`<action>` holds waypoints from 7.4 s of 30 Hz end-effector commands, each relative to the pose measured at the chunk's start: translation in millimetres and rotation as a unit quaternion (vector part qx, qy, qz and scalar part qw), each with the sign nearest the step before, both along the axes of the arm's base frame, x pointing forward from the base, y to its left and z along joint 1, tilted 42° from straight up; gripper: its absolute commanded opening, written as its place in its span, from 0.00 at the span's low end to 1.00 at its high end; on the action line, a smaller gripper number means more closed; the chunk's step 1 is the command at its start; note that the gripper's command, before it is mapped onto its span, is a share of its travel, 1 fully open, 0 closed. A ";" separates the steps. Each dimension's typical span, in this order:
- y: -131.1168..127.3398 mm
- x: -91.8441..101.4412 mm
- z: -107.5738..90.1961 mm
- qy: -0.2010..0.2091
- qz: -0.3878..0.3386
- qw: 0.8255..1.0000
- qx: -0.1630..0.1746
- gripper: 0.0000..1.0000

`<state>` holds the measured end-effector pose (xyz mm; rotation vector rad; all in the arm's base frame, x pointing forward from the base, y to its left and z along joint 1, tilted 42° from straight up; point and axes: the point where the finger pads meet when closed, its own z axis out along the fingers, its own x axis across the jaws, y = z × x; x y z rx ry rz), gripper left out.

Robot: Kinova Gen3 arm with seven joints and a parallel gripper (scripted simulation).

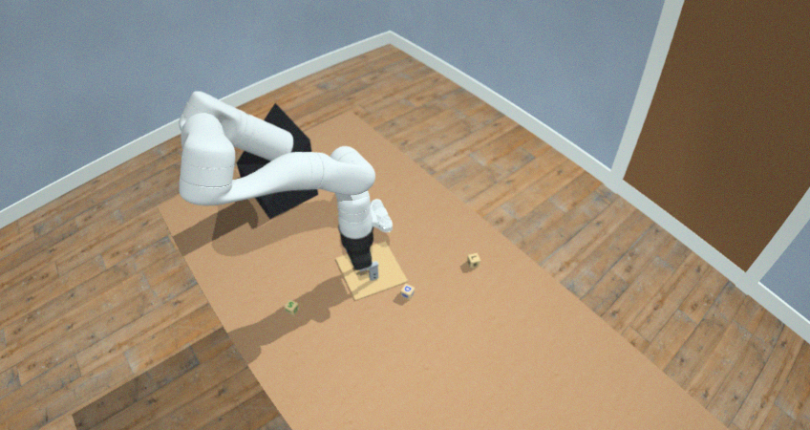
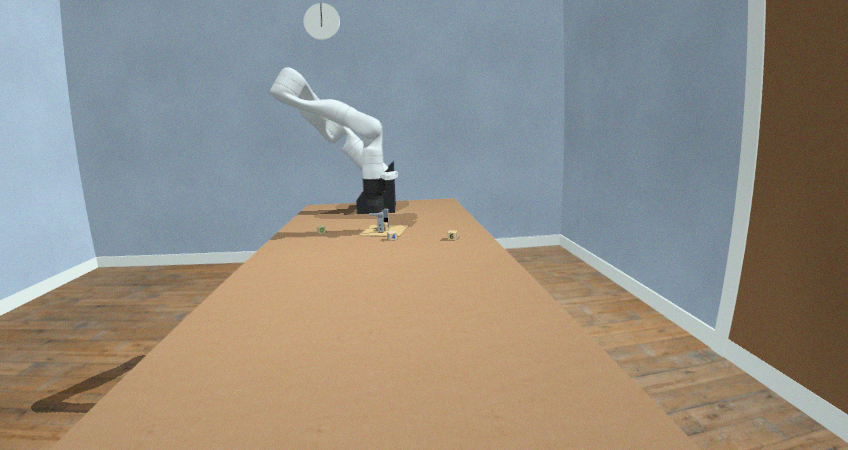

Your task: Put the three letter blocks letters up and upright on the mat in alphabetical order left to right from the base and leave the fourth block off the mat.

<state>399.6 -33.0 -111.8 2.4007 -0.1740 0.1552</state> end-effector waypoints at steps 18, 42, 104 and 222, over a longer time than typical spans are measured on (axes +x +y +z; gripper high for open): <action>-0.5 -0.9 -1.7 -0.001 -0.001 1.000 0.002 0.79; -0.5 -0.9 -1.7 -0.001 -0.001 1.000 0.002 0.49; 66.4 -6.3 73.1 0.002 0.003 1.000 0.002 0.49; -88.1 14.6 79.4 0.090 0.103 0.991 -0.007 0.49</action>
